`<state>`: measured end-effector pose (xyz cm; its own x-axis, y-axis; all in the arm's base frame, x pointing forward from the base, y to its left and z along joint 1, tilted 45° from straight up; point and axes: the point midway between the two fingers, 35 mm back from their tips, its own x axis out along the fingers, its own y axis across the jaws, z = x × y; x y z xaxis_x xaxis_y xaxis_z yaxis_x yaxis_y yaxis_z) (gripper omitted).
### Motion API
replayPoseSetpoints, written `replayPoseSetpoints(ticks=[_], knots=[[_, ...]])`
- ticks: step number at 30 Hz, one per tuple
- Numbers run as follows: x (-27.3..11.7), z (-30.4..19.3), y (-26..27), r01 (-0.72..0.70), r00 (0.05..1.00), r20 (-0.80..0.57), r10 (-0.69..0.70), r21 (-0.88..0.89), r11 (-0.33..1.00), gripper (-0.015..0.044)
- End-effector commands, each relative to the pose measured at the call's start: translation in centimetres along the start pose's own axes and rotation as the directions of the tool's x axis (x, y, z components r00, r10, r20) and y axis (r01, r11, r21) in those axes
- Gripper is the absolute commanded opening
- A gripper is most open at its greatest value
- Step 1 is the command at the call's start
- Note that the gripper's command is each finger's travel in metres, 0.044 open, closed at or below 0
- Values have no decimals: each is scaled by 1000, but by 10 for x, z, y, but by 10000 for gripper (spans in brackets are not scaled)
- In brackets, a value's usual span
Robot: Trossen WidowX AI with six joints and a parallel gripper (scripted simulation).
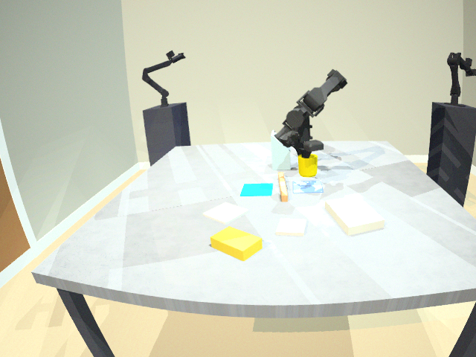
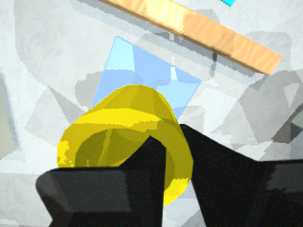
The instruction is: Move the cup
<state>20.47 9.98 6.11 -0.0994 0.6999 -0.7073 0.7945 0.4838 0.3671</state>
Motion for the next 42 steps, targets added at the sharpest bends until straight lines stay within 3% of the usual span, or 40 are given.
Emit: replayPoseSetpoints(ticks=[1, 19, 42], knots=[[-5, 0, 0, 1, 1000, 3, -1, -8, 1000, 0], [-2, 2, -1, 0, 1000, 1, 0, 0, 1000, 0], [-3, 43, -19, 2, 1000, 7, -2, -7, 1000, 0]])
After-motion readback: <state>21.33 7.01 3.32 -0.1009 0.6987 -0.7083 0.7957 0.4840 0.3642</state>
